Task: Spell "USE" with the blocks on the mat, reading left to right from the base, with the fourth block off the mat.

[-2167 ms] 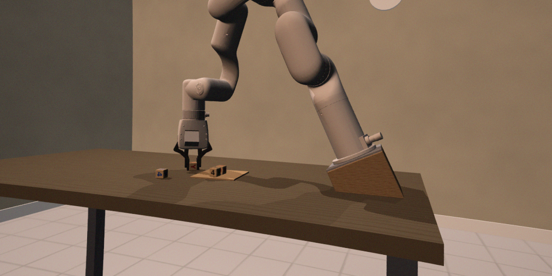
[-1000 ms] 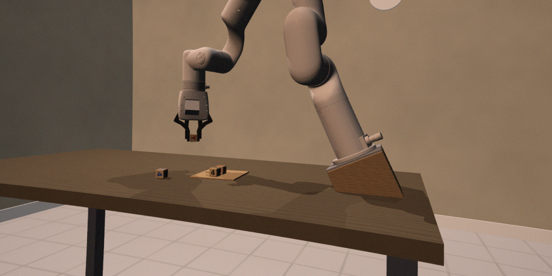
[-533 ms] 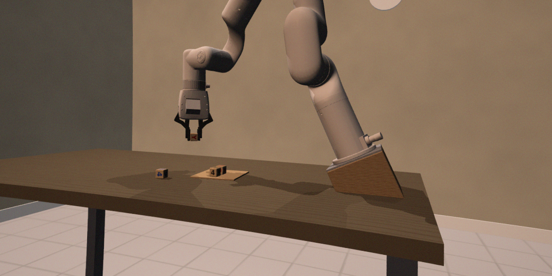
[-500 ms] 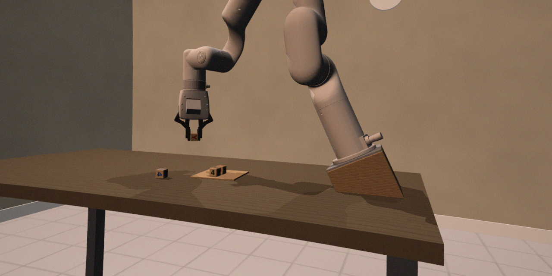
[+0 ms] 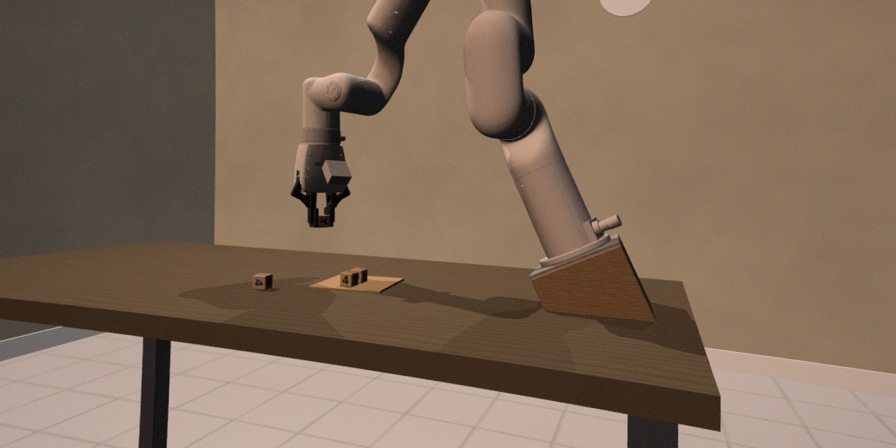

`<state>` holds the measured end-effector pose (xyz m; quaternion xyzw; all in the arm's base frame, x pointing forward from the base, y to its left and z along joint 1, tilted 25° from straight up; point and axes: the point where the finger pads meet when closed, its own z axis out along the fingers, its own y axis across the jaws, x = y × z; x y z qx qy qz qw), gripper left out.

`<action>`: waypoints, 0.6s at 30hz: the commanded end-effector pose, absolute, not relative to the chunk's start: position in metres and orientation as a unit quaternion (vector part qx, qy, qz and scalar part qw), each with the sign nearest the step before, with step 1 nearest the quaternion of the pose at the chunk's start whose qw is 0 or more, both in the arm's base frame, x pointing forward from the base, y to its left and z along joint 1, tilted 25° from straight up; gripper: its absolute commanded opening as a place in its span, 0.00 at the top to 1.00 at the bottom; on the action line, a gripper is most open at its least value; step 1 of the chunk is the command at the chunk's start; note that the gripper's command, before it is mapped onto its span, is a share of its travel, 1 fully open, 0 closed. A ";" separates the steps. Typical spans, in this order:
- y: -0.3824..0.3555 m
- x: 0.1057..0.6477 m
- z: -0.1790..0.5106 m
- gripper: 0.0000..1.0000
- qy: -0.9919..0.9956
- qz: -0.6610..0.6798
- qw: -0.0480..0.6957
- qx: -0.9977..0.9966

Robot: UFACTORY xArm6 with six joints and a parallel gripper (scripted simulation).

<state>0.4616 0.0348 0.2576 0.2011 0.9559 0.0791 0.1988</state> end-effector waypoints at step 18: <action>0.031 0.434 0.251 0.79 0.973 0.026 0.216 -0.076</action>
